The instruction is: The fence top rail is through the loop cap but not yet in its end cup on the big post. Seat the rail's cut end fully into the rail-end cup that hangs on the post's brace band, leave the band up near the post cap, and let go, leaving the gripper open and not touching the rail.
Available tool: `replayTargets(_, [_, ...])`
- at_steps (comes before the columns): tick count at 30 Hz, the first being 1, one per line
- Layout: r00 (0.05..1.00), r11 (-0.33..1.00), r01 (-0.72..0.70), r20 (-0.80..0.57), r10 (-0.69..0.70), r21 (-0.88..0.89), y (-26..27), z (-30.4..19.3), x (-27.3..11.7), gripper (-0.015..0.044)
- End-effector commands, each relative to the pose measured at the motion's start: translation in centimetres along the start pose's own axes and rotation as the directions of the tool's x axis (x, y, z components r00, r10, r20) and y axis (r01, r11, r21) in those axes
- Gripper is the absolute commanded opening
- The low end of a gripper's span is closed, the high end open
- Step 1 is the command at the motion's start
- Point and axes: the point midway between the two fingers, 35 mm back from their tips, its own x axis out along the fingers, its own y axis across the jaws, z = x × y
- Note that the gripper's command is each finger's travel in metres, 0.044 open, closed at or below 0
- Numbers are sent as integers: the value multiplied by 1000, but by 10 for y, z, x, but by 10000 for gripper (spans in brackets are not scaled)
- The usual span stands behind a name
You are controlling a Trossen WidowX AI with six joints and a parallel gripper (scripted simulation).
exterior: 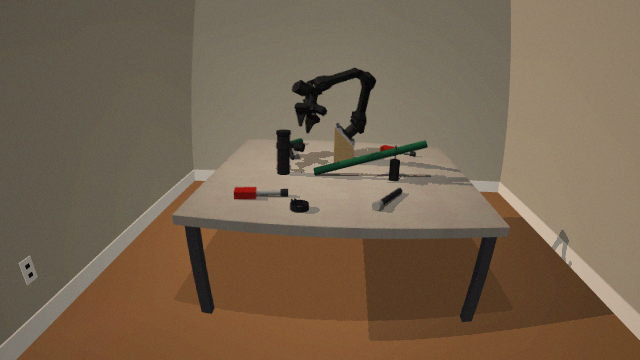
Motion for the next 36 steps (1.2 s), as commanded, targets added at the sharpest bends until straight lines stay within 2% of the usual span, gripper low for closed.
replayTargets(1, [1000,1000,2,-7,-2,-19,1,-2,5,440])
replayTargets(6, [1000,1000,2,-5,-2,-19,20,-2,39,440])
replayTargets(36, [1000,1000,3,-5,-3,-19,20,-3,78,440])
